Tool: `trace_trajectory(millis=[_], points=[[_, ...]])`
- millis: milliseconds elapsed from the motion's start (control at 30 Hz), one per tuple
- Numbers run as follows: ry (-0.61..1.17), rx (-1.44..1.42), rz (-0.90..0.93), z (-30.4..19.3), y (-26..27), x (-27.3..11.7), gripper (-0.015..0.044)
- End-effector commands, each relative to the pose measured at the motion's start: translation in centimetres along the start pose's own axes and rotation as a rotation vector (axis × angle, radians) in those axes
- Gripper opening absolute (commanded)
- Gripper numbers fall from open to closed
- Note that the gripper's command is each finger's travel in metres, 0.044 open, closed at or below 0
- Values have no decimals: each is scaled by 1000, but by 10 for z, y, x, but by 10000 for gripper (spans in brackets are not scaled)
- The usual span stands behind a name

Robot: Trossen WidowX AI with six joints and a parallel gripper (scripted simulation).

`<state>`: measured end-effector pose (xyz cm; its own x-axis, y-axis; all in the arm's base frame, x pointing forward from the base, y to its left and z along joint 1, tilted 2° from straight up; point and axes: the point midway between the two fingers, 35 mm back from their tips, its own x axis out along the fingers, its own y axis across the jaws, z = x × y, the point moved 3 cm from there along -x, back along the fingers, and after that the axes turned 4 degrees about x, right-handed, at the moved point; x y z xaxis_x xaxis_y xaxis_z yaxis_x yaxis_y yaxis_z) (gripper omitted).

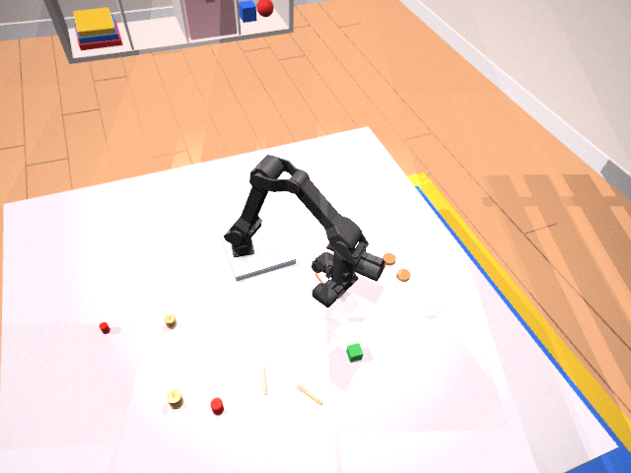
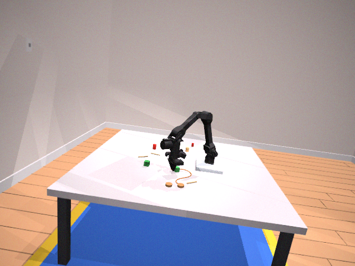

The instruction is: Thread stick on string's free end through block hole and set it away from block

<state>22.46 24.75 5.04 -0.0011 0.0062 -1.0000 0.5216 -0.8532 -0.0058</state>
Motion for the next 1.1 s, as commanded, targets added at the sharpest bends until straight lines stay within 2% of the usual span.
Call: trace_trajectory(millis=[0,33,1067], points=[[1,0,0,0,0,0,16],[1,0,0,0,0,0,0],[-13,-13,3,-25,-3,-1,0]])
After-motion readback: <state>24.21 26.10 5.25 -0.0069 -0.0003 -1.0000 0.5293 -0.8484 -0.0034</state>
